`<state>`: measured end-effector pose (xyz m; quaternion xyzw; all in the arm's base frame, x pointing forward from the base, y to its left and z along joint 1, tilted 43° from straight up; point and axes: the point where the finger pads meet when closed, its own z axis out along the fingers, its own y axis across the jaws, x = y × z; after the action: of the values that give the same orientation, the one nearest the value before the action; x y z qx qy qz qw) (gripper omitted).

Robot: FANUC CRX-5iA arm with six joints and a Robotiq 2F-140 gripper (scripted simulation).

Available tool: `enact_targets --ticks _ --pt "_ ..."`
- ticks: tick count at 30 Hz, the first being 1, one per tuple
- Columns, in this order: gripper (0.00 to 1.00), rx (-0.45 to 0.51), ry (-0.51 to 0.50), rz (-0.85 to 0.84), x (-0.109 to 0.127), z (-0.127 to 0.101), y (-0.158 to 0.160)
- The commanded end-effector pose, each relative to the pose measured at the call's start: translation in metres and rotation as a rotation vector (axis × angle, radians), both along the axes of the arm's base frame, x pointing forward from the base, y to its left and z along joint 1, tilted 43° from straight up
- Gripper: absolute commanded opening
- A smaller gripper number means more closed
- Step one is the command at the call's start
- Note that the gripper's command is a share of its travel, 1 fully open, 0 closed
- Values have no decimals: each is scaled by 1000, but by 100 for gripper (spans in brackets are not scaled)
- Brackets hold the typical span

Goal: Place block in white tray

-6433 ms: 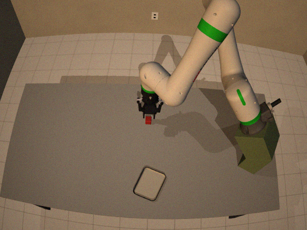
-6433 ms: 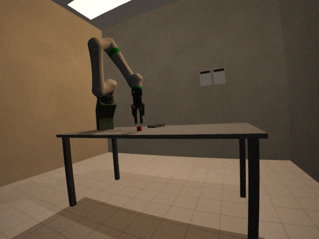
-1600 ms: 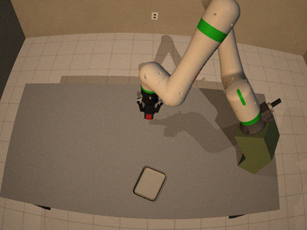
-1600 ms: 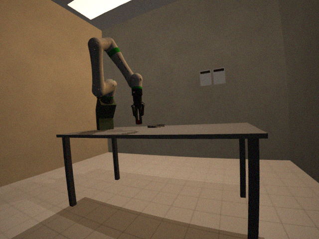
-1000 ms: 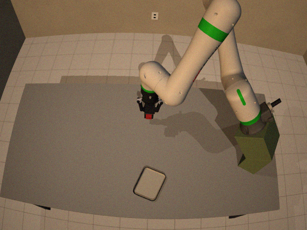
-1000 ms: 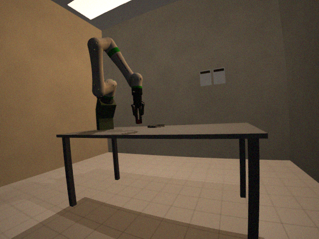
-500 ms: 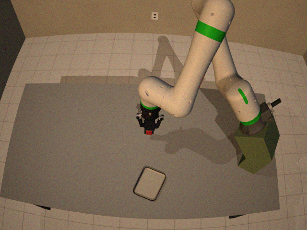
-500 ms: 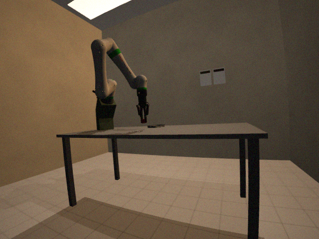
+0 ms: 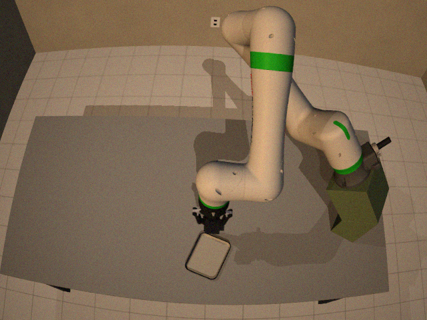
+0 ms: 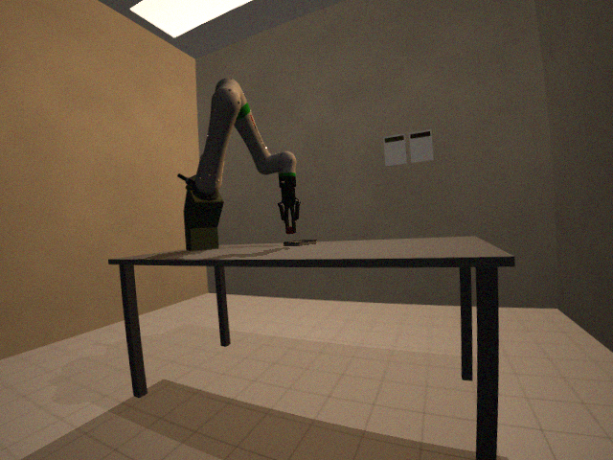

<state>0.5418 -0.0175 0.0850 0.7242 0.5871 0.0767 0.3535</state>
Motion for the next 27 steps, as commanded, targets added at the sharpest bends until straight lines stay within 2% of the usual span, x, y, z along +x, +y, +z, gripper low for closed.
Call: enact_targets --ticks 1,4,27 --pt "10 -16 -9 -21 25 -25 61" --pt "10 -16 -9 -21 34 -35 85" --pt "10 -14 -8 -21 38 -39 83"
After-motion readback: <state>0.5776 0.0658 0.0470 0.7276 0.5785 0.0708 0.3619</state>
